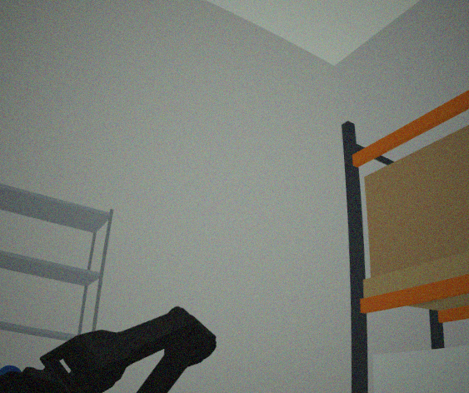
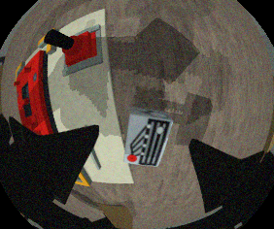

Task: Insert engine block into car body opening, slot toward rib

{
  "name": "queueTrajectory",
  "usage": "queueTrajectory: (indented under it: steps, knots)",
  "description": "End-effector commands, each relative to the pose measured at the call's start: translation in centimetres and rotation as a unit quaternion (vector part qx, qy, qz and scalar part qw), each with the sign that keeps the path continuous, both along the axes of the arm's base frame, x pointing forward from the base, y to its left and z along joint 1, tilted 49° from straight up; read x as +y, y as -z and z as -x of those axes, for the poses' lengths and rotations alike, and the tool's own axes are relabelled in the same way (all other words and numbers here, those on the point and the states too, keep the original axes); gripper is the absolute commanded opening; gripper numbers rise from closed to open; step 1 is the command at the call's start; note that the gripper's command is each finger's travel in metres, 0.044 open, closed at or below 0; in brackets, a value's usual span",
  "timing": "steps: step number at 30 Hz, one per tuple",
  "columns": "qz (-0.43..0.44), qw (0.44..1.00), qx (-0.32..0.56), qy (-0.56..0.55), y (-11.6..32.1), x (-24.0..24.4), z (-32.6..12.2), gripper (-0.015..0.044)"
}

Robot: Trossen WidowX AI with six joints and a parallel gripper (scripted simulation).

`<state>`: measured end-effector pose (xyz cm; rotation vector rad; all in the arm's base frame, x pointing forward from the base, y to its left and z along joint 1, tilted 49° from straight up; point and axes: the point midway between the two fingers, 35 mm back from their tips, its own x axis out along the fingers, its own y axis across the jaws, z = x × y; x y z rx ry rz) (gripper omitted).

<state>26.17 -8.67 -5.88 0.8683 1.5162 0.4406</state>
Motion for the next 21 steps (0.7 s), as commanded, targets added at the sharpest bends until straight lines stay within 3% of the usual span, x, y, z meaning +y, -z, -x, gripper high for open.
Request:
queueTrajectory:
  steps: [1,11,18,21]
  knots:
    - [-0.004,1.0,0.004,0.002,0.22,0.42,0.19,0.0414]
    - [-0.004,1.0,0.004,0.002,0.22,0.42,0.19,0.0151]
    - [-0.004,1.0,0.004,0.002,0.22,0.42,0.19,0.0105]
    - [-0.004,1.0,0.004,0.002,0.11,0.26,0.16,0.0026]
